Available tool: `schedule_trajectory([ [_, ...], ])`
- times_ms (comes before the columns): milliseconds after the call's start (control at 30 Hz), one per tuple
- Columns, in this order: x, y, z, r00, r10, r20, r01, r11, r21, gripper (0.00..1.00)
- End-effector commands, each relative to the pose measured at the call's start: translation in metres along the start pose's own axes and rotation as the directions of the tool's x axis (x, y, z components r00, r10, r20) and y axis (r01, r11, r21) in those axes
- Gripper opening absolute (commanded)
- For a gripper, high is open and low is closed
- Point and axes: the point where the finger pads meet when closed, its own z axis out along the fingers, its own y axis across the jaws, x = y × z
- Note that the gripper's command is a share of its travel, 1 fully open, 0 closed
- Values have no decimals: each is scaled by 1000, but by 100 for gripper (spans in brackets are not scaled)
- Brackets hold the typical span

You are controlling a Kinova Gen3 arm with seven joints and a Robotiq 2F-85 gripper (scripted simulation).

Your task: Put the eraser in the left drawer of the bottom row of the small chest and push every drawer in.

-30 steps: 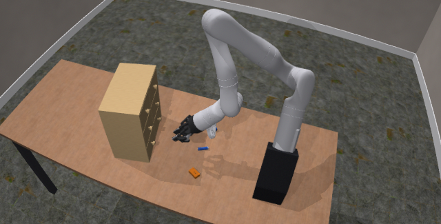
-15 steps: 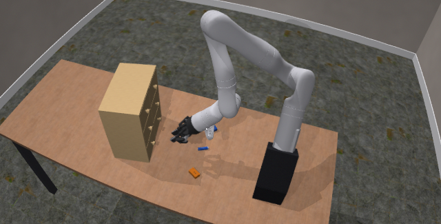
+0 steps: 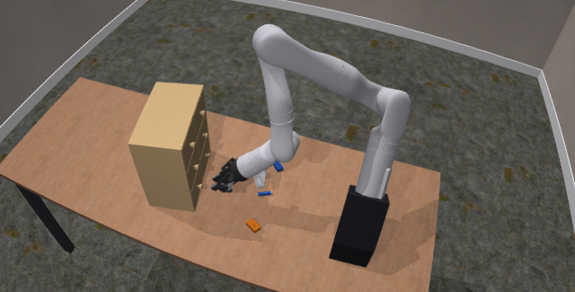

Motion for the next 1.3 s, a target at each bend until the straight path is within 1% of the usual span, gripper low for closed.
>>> schedule_trajectory([
  [0,8,-1,17,1000,-9,-13,9,1000,1,33],
  [67,8,-1,17,1000,-9,-13,9,1000,1,33],
  [200,9,-1,28,1000,-9,-13,9,1000,1,33],
  [333,10,-1,32,1000,-9,-13,9,1000,1,33],
  [1267,11,-1,32,1000,-10,-15,10,1000,1,33],
])
